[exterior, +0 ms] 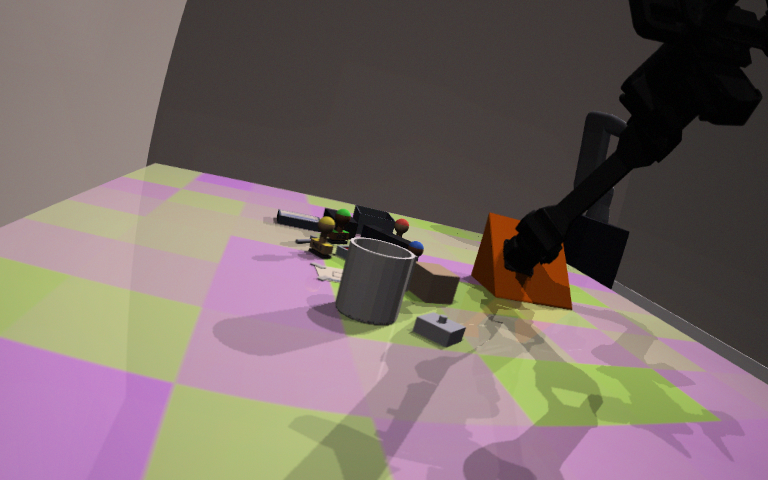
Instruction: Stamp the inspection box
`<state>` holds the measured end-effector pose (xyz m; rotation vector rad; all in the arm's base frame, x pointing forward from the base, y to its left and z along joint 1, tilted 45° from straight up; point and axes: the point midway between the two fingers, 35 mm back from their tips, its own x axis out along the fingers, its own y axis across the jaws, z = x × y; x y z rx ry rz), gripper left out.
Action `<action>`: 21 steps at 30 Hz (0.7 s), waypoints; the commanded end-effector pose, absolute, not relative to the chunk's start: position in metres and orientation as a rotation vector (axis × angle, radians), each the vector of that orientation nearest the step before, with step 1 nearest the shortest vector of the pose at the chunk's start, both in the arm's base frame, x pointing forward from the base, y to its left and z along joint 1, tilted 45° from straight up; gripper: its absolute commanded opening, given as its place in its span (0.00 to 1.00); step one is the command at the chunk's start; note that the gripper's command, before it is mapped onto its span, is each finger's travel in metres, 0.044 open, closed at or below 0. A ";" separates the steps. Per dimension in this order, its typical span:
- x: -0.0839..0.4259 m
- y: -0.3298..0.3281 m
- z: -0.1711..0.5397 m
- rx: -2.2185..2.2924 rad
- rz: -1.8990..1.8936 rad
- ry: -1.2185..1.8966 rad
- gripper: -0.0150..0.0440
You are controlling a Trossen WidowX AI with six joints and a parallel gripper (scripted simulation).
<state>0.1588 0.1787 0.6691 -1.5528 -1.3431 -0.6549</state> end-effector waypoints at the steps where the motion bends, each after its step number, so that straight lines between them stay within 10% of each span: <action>1: 0.193 0.193 0.649 -1.613 -0.533 -1.289 0.64; 21: 0.418 0.195 0.465 -1.700 0.245 -0.682 0.64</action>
